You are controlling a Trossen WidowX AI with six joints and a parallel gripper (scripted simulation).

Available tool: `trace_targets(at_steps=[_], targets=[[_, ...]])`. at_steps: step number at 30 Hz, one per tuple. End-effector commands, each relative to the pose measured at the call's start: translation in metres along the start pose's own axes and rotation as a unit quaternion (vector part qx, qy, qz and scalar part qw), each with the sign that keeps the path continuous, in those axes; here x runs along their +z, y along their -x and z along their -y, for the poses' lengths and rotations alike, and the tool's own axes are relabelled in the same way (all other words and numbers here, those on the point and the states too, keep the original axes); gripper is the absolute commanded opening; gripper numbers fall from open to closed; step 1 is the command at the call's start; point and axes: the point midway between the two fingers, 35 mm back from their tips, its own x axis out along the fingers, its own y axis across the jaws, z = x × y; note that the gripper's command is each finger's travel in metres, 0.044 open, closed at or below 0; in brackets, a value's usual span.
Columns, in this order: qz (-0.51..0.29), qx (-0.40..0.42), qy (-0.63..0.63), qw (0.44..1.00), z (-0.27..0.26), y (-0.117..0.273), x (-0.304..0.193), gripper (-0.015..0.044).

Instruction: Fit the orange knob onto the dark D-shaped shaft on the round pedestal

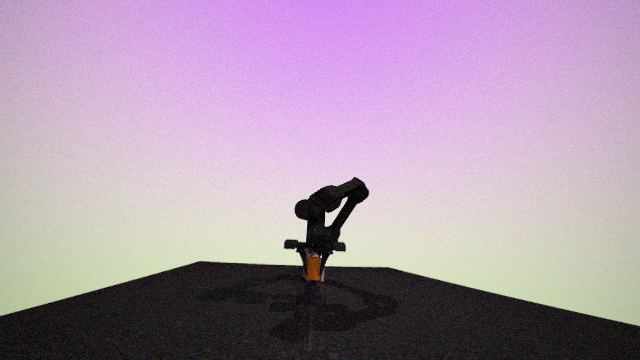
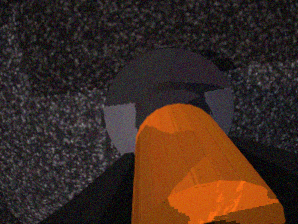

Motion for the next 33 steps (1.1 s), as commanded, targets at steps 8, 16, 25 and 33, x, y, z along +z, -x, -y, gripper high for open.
trace_targets(at_steps=[8,16,25,33], targets=[[0.001,0.000,-0.002,1.000,0.0019,-0.0007,-0.0004,0.0000],[0.001,0.000,-0.002,1.000,0.0017,0.0016,-0.0016,0.0000],[0.001,0.000,-0.064,0.998,0.0009,0.0045,-0.0003,0.0000],[0.001,0.000,-0.106,0.994,0.0016,0.0015,0.0018,0.0000]])
